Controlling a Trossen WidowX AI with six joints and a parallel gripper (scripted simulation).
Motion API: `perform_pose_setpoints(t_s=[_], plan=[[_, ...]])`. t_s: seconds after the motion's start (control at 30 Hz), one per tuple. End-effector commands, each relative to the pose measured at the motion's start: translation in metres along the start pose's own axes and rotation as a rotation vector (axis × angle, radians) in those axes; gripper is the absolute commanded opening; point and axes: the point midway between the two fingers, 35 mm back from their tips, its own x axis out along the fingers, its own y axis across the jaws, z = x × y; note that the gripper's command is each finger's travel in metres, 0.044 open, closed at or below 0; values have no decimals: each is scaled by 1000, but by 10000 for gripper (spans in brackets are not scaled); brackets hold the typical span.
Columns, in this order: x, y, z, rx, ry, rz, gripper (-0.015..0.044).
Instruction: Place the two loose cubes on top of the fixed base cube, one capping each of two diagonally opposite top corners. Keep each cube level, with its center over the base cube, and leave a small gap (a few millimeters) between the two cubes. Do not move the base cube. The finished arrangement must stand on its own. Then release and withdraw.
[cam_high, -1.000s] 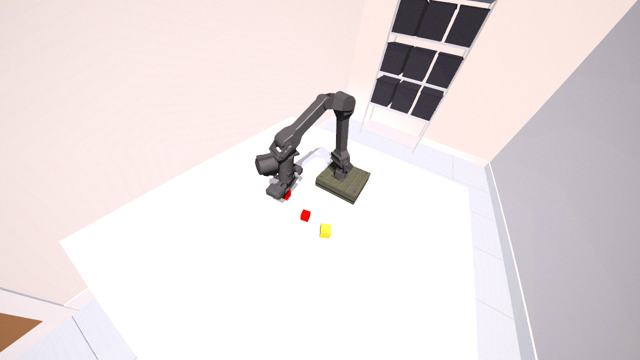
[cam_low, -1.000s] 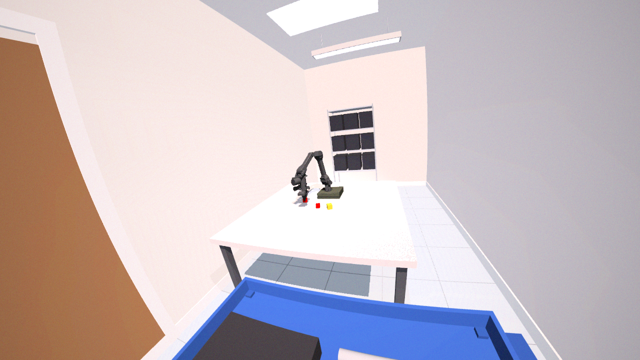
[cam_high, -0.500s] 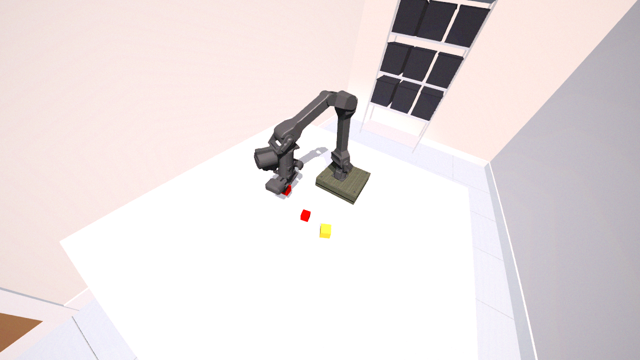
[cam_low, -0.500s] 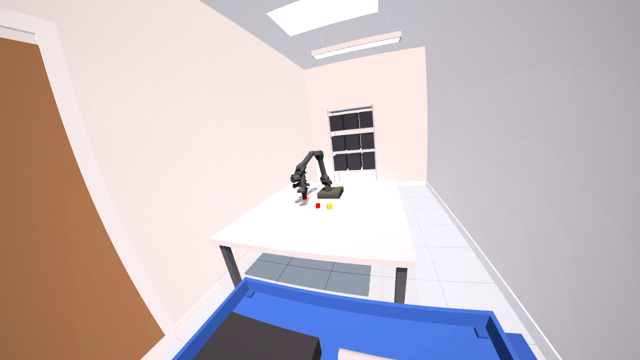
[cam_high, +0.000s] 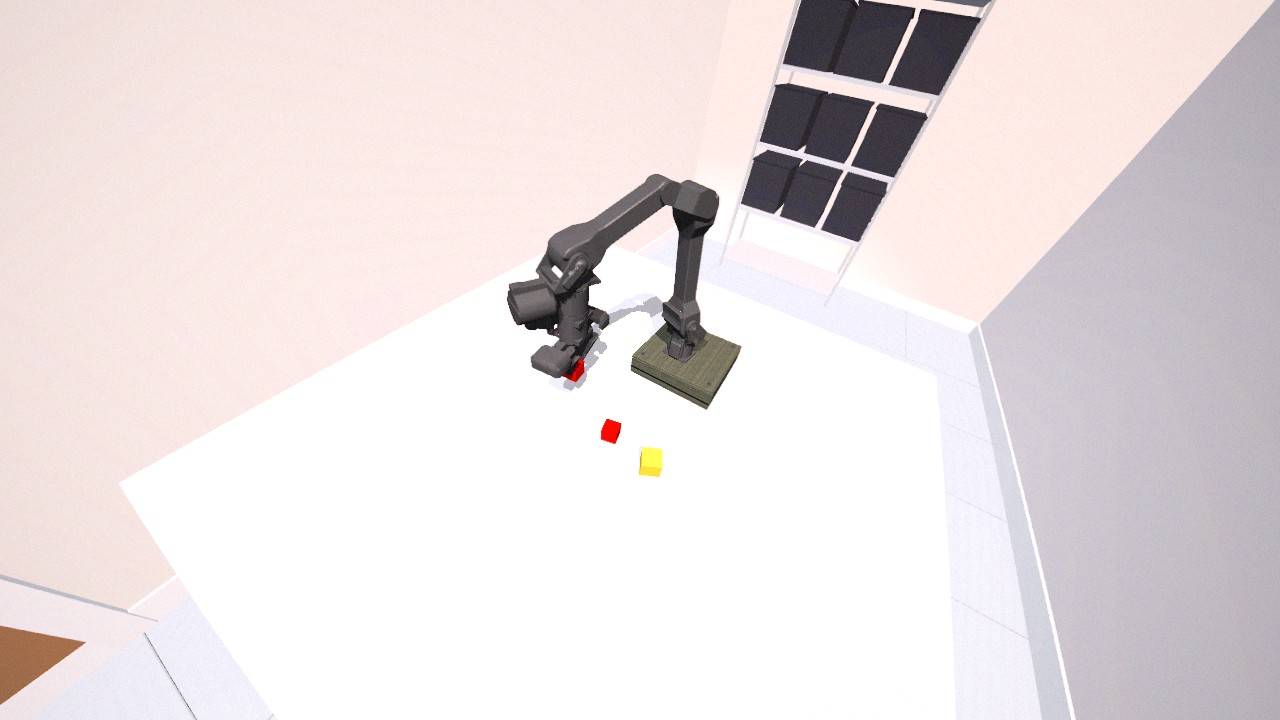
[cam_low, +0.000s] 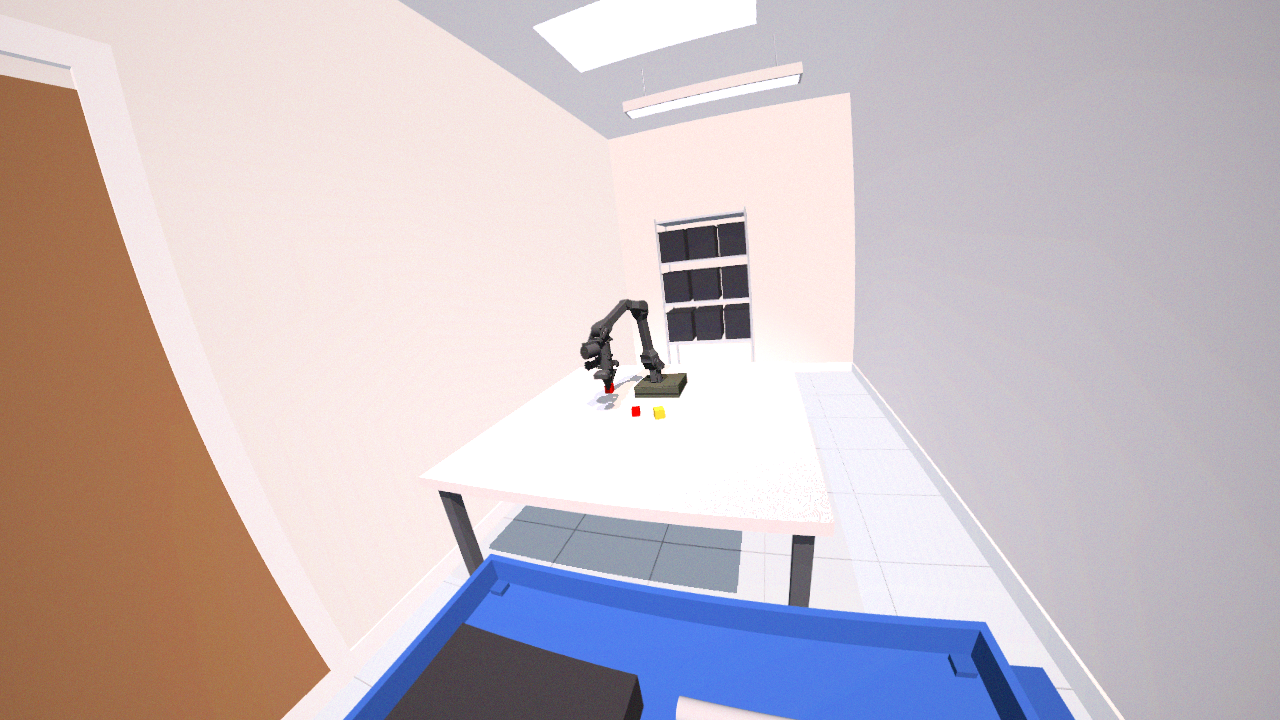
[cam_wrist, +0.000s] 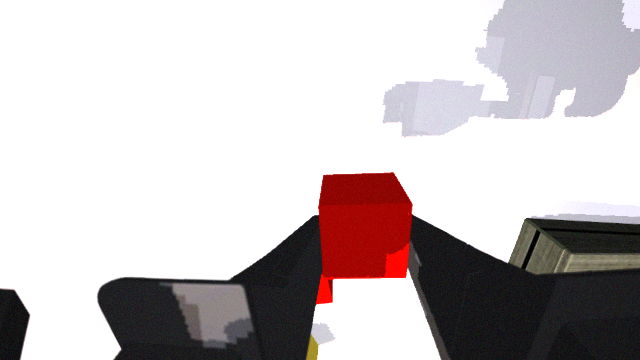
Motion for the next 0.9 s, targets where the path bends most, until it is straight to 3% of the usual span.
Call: perform_pose_setpoints(t_s=[0.0, 0.23, 0.87], plan=[[-8, 0, 0, 7, 1, 8, 105], [-14, 0, -3, -17, 4, 7, 105], [-4, 31, -54, -779, 4, 15, 105]])
